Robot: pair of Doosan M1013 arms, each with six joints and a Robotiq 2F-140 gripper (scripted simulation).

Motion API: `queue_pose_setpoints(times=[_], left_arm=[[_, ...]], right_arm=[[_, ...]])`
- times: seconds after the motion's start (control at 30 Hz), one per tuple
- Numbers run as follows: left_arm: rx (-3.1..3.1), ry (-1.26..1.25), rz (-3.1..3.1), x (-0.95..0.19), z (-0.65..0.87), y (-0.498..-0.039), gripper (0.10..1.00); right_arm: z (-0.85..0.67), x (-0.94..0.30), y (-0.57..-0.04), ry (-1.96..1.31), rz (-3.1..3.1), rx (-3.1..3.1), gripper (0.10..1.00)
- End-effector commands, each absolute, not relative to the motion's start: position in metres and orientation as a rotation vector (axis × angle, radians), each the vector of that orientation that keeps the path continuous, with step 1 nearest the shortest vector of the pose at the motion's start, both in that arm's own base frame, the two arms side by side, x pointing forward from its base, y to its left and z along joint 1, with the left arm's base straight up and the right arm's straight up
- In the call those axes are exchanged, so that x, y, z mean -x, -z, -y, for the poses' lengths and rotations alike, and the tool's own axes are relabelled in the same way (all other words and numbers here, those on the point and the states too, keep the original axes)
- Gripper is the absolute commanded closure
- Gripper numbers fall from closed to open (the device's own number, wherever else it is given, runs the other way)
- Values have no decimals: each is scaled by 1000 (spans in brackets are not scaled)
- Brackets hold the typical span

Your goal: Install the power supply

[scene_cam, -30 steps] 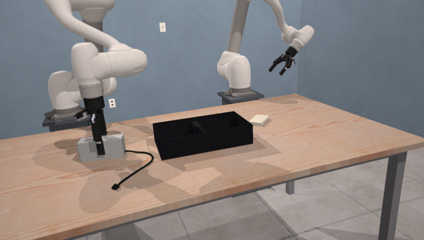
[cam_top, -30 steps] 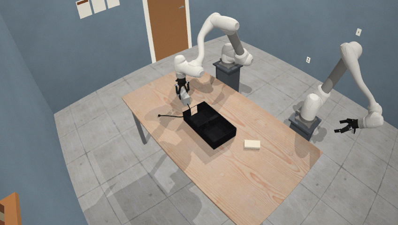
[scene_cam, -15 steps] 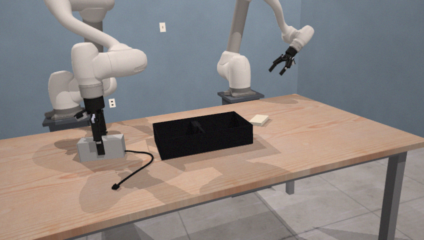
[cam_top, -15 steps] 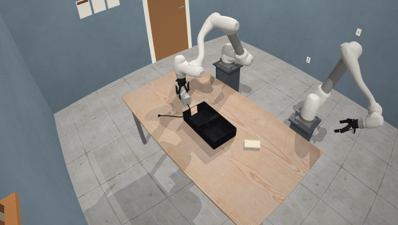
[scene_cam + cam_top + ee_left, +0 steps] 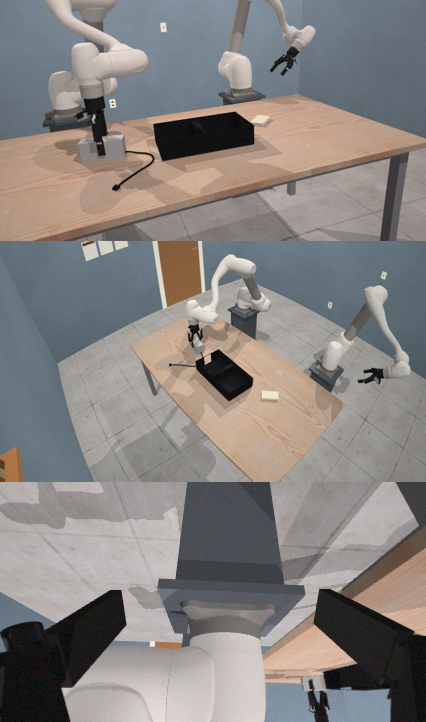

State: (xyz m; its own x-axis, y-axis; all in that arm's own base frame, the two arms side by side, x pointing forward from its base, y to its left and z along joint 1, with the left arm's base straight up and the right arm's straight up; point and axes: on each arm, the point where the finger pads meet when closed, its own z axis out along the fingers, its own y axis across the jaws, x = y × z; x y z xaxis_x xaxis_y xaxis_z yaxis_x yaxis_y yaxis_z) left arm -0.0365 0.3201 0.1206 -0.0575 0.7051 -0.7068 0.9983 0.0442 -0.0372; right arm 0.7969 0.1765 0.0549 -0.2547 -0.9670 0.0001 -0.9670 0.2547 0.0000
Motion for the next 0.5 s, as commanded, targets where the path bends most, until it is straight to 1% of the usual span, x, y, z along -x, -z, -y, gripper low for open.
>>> queue_pose_setpoints(times=[0.0, 0.3, 0.47], left_arm=[[-1712, 748, -1818, 37, -320, -121, 98], [-1712, 748, -1818, 37, -320, -121, 98], [-1712, 748, -1818, 37, -320, -121, 98]], right_arm=[[-177, -797, -56, -1, 2489, -1918, 999], [-177, -797, -56, -1, 2489, -1918, 999], [-177, -797, -66, -1, 2489, -1918, 999]])
